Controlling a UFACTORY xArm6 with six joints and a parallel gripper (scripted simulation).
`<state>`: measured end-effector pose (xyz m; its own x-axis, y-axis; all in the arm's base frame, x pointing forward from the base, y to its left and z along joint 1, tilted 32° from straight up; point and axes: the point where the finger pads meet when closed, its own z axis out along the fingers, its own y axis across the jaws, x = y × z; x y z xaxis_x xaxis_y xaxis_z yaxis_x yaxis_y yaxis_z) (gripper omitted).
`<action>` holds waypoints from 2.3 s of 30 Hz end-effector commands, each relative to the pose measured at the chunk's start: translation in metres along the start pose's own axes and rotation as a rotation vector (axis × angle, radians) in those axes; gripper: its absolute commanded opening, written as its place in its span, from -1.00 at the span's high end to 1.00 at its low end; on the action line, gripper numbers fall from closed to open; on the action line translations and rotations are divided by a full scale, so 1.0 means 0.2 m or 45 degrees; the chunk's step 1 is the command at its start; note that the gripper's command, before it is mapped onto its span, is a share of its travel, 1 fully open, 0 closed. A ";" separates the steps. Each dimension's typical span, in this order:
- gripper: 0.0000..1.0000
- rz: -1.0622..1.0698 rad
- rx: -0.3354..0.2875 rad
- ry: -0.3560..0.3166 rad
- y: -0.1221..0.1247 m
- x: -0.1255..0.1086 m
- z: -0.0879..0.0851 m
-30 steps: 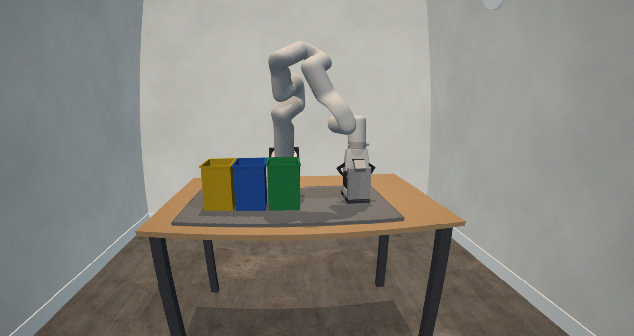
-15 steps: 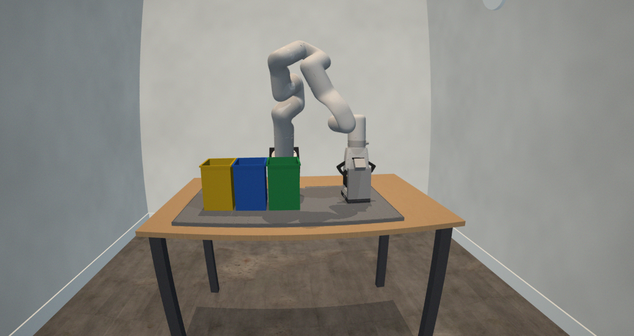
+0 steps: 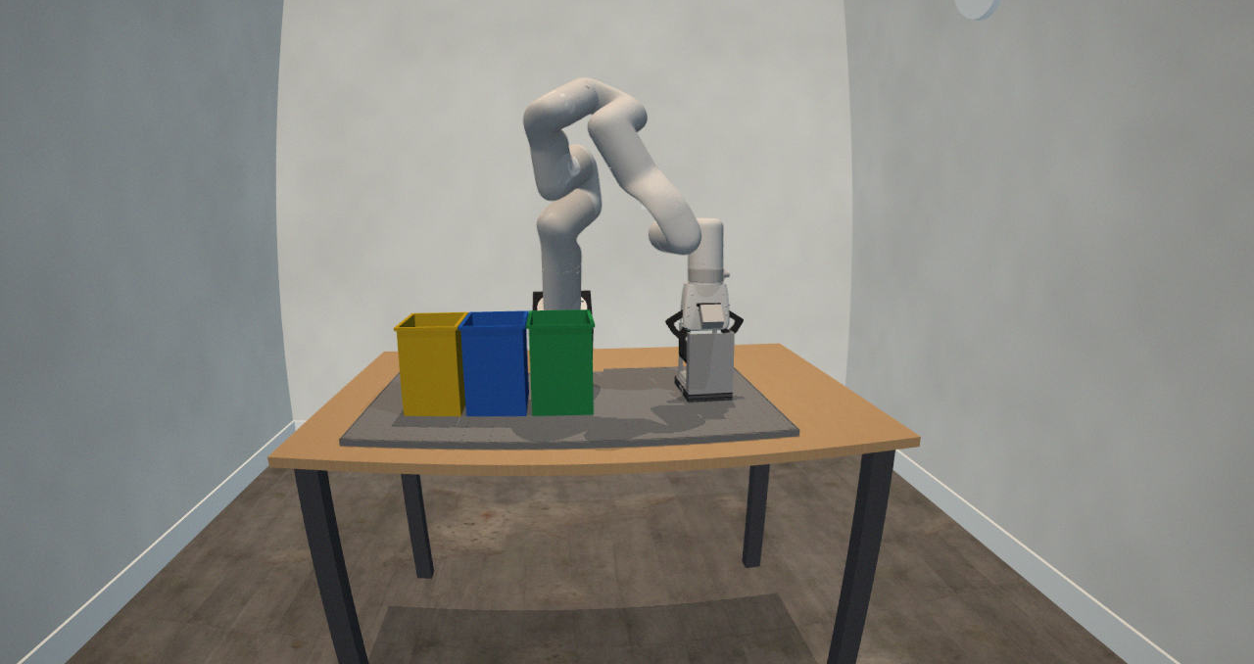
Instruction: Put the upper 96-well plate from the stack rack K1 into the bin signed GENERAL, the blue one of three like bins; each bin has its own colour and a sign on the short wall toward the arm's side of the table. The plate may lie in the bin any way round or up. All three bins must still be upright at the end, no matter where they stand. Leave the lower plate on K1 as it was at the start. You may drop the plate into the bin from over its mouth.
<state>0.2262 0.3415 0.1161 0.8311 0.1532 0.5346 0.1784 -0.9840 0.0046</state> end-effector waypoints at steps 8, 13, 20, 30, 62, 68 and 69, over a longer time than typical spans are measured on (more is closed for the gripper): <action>1.00 0.001 0.003 0.002 0.00 0.00 -0.10; 1.00 0.001 0.003 0.002 0.00 0.00 -0.13; 1.00 0.001 0.003 0.002 0.00 0.00 -0.18; 1.00 0.001 0.003 0.002 0.00 0.00 -0.25; 1.00 0.001 0.003 0.001 0.00 0.00 -0.50; 1.00 0.001 0.004 0.001 0.00 0.00 -0.54; 1.00 0.001 0.004 0.001 0.00 0.00 -0.54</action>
<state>0.1729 0.3322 0.2018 0.8313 0.1533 0.5342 0.1782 -0.9840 0.0051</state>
